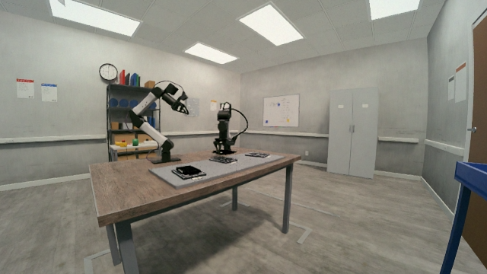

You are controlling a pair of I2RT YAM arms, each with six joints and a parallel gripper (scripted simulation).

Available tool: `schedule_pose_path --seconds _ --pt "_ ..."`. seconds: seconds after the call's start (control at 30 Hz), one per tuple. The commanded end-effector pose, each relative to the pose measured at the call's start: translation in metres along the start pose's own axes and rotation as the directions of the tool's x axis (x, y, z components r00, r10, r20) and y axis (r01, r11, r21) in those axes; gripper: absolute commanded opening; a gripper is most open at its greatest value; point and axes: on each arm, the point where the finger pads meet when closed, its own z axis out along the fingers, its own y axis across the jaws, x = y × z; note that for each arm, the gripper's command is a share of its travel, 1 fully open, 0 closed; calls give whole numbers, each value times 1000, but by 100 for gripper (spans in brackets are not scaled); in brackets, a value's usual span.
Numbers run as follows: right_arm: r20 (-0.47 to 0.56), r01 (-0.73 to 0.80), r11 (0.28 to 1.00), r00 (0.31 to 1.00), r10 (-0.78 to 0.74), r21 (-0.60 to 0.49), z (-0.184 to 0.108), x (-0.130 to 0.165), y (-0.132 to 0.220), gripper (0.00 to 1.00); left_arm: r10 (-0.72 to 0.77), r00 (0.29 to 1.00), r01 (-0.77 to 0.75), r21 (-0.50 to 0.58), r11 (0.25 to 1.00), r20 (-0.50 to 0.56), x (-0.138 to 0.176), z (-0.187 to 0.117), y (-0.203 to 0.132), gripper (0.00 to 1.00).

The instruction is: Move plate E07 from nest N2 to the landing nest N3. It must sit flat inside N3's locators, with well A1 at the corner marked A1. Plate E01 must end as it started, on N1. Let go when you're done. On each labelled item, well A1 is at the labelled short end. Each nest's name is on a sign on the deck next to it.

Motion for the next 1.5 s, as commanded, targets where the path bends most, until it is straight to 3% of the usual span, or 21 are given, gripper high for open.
schedule_pose_path --seconds 0.0,0.17,0.3,0.97,1.47 --pt "-6 6 1000 1000 -6 -9 -1 -3 0 100 1 1000 -1 -7 1000 -1 0 -2 -3 81" --pt "-13 -7 1000 1000 7 5 -3 -1 -3 100 -2 999 1 41 999 35 -9 -3 -18 81" --pt "-12 -13 1000 1000 13 11 -5 -1 -4 100 0 1000 0 -15 1000 -11 2 17 -4 81" --pt "-14 -18 1000 1000 18 10 -8 -1 -4 100 9 999 -11 44 999 35 -2 3 -10 81" --pt "-18 -18 1000 1000 18 8 -8 0 -3 100 17 1000 -17 12 1000 7 -1 51 -9 81"
